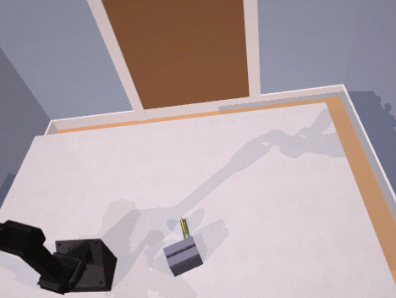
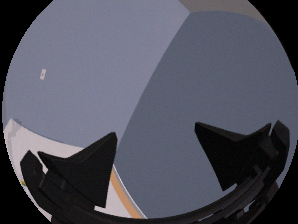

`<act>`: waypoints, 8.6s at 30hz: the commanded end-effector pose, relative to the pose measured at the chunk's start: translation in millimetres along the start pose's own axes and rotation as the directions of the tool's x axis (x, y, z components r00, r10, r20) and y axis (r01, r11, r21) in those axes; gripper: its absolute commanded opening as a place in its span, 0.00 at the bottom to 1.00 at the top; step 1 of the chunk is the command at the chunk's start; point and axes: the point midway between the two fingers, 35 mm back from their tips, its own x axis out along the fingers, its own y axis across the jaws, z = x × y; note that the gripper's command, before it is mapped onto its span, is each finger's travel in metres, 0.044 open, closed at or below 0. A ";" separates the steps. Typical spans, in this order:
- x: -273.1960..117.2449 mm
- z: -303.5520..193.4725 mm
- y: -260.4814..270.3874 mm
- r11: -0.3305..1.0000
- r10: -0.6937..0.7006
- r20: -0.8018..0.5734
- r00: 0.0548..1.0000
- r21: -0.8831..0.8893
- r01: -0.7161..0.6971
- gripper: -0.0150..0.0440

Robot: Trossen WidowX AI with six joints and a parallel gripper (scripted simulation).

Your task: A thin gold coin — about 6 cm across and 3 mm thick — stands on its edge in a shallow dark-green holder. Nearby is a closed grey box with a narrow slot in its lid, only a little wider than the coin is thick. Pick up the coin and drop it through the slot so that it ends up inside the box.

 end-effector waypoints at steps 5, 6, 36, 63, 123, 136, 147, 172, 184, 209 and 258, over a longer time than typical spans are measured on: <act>-5.5 -33.9 -22.5 0.995 -0.072 0.014 0.997 0.076 0.071 0.71; -7.1 -42.4 -28.9 0.991 -0.087 0.020 0.996 0.106 0.084 0.67; 97.2 -306.7 49.5 0.578 0.013 -0.138 0.990 0.809 0.106 0.53; 147.8 -248.7 453.9 0.318 0.831 -0.100 0.548 0.893 -0.319 0.53; -226.8 -147.2 729.1 -0.605 0.581 -0.805 -0.119 -0.329 -0.725 0.53; -228.5 -164.2 741.5 -0.605 0.581 -0.806 -0.119 -0.329 -0.725 0.53; -230.6 -178.9 750.9 -0.605 0.579 -0.806 -0.118 -0.329 -0.725 0.53; -232.6 -190.3 757.4 -0.605 0.578 -0.808 -0.117 -0.328 -0.725 0.25; -228.2 -170.1 746.8 -0.604 0.581 -0.805 -0.118 -0.330 -0.725 0.25; -221.4 -118.8 709.5 -0.604 0.582 -0.804 -0.120 -0.330 -0.725 0.25; -213.6 -111.5 702.2 0.445 0.581 -0.805 -0.120 0.438 -0.781 0.25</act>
